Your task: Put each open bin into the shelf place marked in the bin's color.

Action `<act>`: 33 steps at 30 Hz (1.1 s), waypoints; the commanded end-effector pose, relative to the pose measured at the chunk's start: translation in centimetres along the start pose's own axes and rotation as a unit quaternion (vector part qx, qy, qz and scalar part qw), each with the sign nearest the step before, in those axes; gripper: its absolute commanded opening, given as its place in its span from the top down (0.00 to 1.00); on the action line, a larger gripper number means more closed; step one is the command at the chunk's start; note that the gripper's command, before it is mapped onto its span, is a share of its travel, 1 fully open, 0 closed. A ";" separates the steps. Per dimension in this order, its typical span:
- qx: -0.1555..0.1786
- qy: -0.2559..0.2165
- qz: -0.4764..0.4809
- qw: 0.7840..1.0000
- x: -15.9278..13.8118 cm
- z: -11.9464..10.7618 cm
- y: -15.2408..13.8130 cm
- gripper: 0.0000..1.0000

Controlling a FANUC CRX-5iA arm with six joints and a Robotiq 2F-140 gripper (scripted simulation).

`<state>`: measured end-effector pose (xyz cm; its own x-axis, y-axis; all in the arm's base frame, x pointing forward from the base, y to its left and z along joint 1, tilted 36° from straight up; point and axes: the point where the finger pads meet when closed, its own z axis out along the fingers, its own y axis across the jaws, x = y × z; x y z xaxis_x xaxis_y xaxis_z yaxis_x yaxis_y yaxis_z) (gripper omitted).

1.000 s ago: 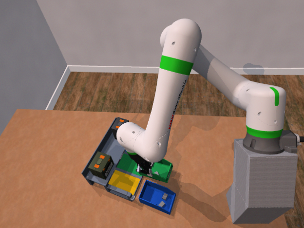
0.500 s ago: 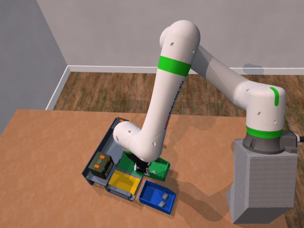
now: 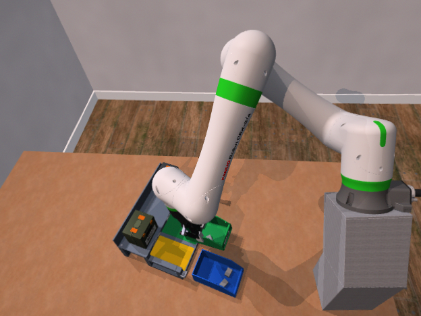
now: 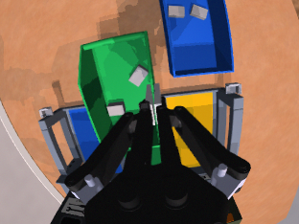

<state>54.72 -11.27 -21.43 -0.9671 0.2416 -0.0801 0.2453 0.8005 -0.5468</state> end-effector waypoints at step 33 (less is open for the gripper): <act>0.000 0.000 0.000 1.000 -2.5 -0.5 0.0 1.00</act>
<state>57.07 -11.62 -20.89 -0.9671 0.2416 -0.0800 0.2452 0.8005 -0.5468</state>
